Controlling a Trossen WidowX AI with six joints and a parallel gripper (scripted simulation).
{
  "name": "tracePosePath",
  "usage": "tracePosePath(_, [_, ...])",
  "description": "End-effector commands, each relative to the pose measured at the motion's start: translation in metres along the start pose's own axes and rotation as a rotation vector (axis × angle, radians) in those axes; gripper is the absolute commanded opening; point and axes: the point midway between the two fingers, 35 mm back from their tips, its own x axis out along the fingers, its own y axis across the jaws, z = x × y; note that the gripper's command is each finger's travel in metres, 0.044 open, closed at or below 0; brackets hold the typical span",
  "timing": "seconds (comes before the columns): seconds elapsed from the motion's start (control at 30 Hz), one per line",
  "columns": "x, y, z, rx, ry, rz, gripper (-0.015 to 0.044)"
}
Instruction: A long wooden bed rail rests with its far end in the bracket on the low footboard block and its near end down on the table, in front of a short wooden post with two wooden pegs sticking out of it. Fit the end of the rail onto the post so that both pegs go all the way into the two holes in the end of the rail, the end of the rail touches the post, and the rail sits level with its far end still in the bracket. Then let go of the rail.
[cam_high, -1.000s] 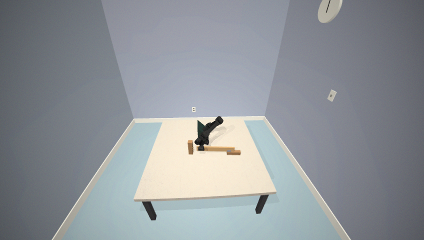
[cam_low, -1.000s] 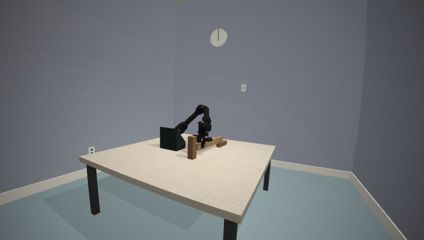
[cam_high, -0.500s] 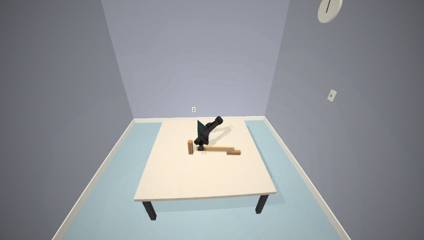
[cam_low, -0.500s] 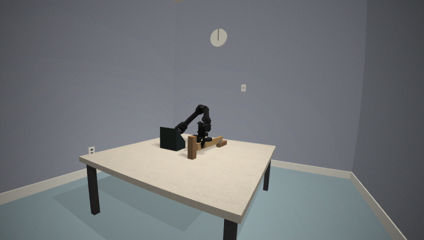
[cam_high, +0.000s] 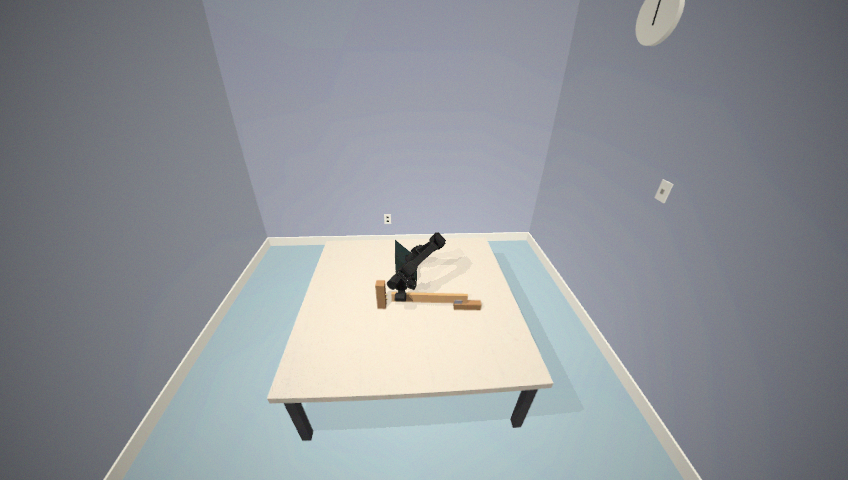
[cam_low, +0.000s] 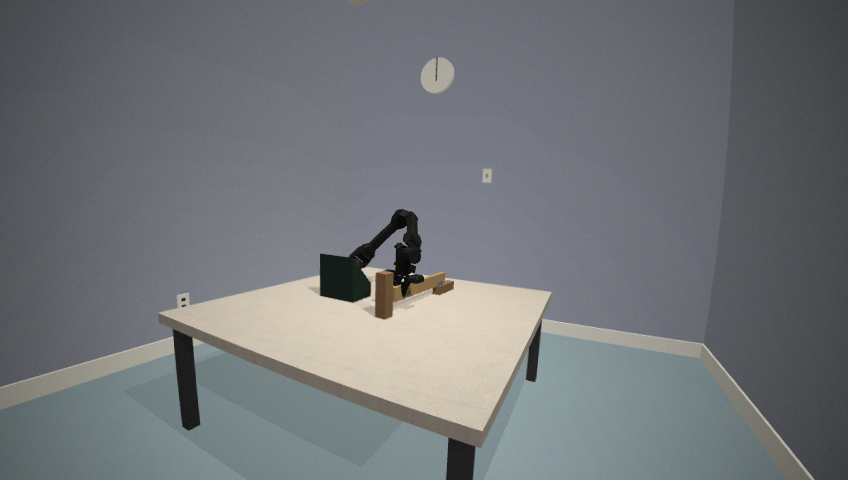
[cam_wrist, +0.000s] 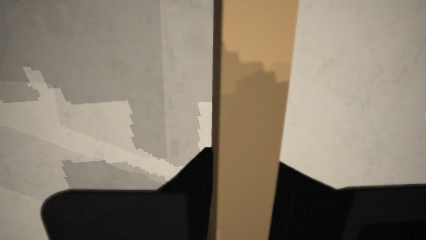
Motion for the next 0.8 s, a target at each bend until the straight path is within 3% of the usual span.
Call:
tracePosePath(0.0, [-0.0014, -0.0004, -0.0028, 0.001, 0.003, -0.004, 0.0])
tracePosePath(0.77, [-0.0013, -0.0004, -0.0097, 0.001, 0.004, -0.004, 0.0])
